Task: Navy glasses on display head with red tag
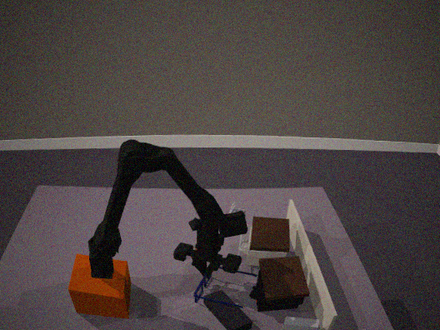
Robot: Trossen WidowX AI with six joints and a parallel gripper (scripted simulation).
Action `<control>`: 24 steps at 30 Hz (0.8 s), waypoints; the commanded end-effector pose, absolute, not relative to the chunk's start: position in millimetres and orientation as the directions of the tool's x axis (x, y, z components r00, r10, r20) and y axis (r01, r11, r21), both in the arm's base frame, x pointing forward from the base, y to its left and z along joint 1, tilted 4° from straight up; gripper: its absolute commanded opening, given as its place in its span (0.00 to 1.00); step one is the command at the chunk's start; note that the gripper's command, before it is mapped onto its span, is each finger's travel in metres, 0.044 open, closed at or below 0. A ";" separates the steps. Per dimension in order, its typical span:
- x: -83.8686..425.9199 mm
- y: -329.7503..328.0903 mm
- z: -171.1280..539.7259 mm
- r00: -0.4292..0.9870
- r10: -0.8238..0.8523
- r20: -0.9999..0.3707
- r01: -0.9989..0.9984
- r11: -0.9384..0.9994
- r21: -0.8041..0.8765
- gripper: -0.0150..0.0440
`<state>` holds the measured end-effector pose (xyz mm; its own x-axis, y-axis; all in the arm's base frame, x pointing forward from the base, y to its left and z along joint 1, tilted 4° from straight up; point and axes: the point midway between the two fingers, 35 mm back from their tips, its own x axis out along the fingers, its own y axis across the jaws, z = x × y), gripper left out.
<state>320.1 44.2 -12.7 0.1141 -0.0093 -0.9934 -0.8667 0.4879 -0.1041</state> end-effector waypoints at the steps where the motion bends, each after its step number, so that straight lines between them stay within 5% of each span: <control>1: 316.3 44.0 -15.5 0.102 -0.007 -0.995 -0.866 0.491 -0.092 0.25; 17: 316.3 44.0 -15.5 0.102 -0.007 -0.995 -0.866 0.491 -0.092 0.25; 21: 319.7 44.1 -13.1 0.112 -0.009 -0.994 -0.867 0.488 -0.103 0.43; 24: 319.7 44.1 -13.1 0.112 -0.009 -0.994 -0.867 0.488 -0.103 0.44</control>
<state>319.4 44.1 -13.3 0.1114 -0.0095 -0.9937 -0.8670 0.4877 -0.1019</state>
